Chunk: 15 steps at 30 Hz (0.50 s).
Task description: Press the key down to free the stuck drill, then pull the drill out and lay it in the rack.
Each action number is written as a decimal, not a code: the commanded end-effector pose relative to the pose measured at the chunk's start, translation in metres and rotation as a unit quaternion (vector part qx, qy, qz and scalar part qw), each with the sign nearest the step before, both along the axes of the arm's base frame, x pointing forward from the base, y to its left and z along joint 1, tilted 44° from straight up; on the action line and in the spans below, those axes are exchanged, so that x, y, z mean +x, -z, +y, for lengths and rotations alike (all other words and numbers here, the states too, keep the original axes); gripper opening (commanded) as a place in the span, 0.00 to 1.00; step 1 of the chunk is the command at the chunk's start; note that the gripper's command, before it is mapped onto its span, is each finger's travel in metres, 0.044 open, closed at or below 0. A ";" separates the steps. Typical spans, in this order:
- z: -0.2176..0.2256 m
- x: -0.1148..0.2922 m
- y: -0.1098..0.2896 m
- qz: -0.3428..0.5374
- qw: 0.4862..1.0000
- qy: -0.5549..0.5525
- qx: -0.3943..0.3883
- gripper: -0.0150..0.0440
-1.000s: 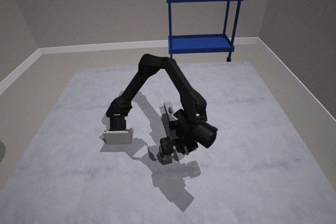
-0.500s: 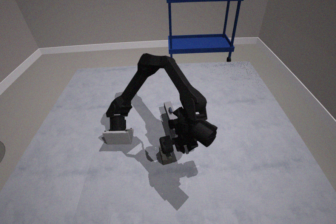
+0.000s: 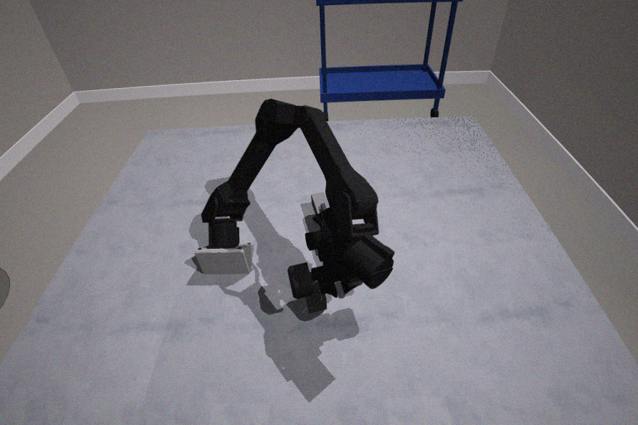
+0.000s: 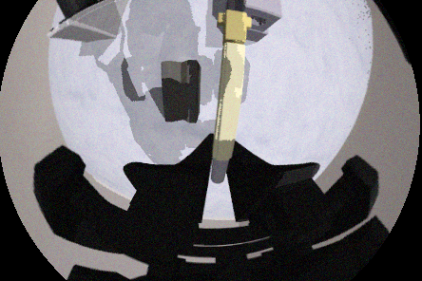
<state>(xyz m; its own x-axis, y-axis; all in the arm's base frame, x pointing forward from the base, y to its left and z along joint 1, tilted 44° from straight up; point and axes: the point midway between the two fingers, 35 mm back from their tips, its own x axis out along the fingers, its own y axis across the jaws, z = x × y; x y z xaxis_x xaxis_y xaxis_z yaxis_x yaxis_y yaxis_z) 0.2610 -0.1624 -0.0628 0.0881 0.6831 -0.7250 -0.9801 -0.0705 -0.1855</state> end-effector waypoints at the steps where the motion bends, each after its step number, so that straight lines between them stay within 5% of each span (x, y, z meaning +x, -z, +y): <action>1: -0.001 -0.008 0.003 0.001 1.000 -0.003 -0.001 0.25; 15: -0.007 -0.036 0.012 0.001 1.000 -0.003 -0.002 0.25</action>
